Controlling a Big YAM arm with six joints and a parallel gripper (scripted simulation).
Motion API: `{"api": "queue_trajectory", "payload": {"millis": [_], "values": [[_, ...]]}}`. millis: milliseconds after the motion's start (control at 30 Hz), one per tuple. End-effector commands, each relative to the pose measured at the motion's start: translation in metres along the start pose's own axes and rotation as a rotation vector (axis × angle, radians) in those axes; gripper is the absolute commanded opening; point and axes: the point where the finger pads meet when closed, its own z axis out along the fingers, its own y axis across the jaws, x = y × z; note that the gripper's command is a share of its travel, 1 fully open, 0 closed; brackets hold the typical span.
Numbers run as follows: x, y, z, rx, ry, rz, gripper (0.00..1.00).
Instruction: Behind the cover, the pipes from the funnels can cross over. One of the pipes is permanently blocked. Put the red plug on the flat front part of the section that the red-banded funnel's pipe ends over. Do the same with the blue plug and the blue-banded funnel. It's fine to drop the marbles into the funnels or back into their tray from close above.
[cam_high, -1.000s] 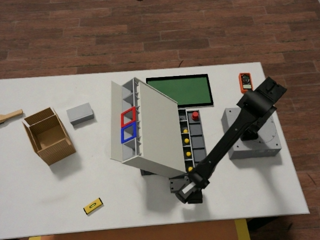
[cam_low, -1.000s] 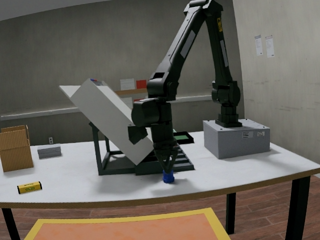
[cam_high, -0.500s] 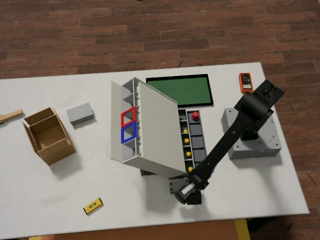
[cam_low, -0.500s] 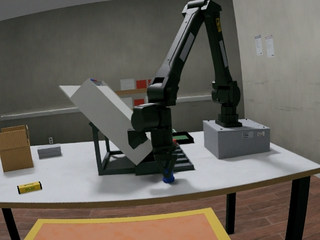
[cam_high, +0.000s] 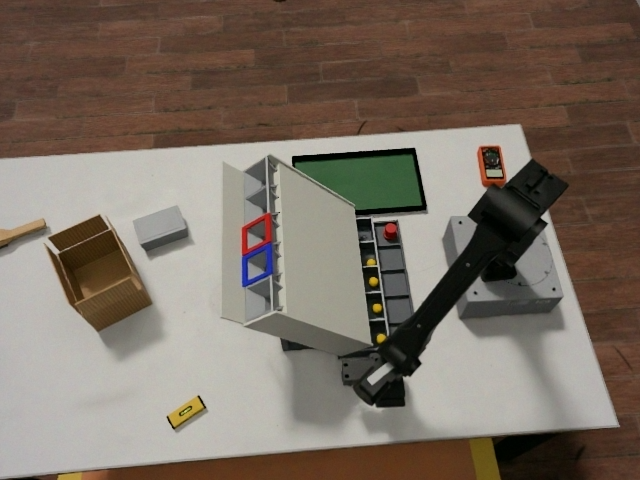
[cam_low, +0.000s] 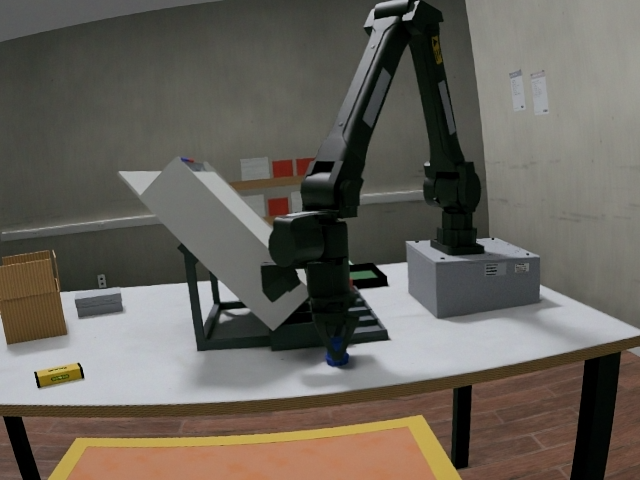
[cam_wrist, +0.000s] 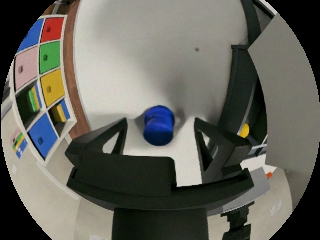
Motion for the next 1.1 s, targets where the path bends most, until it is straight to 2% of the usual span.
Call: {"api": "queue_trajectory", "payload": {"millis": [0,533,567,1067], "values": [[0.0062,0.0009,0.0087,0.005,0.004,-0.004,0.87],[0.0086,0.0014,0.0101,-0.006,-0.008,-0.002,0.87],[-0.0013,0.0028,0.0006,-0.018,-0.02,0.002,0.0],[-0.0013,0.0028,0.0006,-0.018,-0.02,0.002,0.0]]}}
